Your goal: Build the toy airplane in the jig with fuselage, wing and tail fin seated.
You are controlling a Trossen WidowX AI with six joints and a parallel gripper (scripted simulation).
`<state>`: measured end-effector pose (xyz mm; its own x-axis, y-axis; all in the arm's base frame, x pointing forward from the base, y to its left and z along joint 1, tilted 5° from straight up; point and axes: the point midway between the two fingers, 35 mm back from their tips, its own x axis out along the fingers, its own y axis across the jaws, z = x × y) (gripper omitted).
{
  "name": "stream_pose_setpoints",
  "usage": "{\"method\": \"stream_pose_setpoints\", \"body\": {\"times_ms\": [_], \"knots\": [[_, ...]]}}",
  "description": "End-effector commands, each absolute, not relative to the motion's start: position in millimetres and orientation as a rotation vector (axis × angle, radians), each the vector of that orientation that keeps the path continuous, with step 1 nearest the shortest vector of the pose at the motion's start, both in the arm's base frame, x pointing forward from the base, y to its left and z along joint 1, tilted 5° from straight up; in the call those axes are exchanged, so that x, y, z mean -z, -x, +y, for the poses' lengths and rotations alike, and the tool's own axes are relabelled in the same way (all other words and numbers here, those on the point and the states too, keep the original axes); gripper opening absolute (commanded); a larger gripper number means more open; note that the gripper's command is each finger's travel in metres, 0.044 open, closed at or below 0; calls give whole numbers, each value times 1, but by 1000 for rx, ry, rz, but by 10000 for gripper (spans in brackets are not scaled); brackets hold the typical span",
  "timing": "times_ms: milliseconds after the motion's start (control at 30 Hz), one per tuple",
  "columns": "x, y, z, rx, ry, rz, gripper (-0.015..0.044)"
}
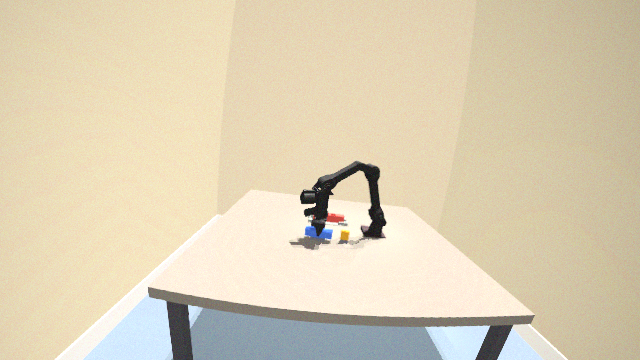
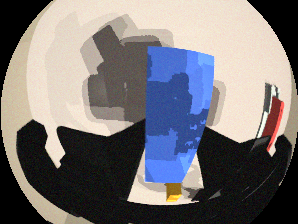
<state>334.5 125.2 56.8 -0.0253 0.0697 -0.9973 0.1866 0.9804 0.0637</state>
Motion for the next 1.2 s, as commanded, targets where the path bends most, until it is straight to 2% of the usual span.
{"method": "stream_pose_setpoints", "body": {"times_ms": [0, 1167], "knots": [[-69, -338, 125, 100, -203, 1589, 0], [-177, -337, 115, 75, -200, 1582, 0]]}}
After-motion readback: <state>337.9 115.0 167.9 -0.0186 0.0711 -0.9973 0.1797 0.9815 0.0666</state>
